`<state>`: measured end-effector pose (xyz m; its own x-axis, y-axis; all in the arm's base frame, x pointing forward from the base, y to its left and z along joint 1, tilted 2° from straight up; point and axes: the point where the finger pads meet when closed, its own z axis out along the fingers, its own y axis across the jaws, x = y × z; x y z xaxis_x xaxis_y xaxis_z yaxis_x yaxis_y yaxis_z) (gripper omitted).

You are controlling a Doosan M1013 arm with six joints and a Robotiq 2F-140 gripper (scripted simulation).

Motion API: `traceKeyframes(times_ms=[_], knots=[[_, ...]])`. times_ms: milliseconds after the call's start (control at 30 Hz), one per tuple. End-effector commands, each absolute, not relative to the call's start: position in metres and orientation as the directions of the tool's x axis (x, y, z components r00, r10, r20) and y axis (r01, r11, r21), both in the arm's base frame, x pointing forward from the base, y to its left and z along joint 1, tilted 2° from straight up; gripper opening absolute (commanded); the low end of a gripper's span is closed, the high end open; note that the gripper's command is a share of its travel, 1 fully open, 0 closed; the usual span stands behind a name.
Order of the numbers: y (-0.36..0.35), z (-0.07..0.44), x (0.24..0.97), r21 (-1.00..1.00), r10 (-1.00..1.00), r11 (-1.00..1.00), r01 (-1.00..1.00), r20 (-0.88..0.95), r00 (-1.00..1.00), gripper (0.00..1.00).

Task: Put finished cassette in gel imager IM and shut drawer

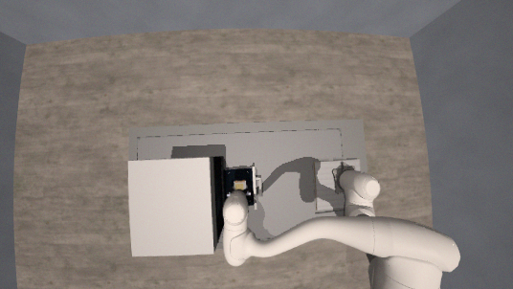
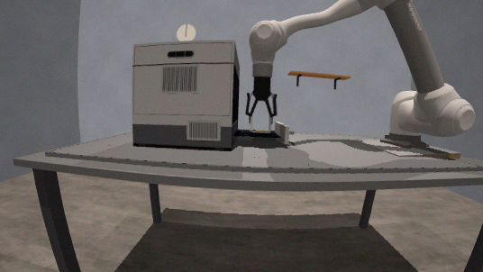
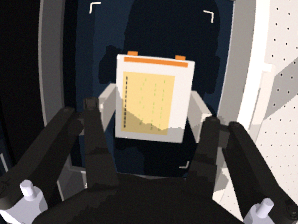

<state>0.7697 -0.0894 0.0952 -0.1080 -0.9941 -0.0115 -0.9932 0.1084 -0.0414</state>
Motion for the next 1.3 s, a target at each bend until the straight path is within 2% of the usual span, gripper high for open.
traceKeyframes(times_ms=[0,1267], knots=[[-0.089,0.095,0.77,-0.042,-0.994,0.108,-0.993,-0.012,-0.108,0.1],[-0.089,0.083,0.77,-0.042,-0.994,0.108,-0.993,-0.012,-0.108,0.1]])
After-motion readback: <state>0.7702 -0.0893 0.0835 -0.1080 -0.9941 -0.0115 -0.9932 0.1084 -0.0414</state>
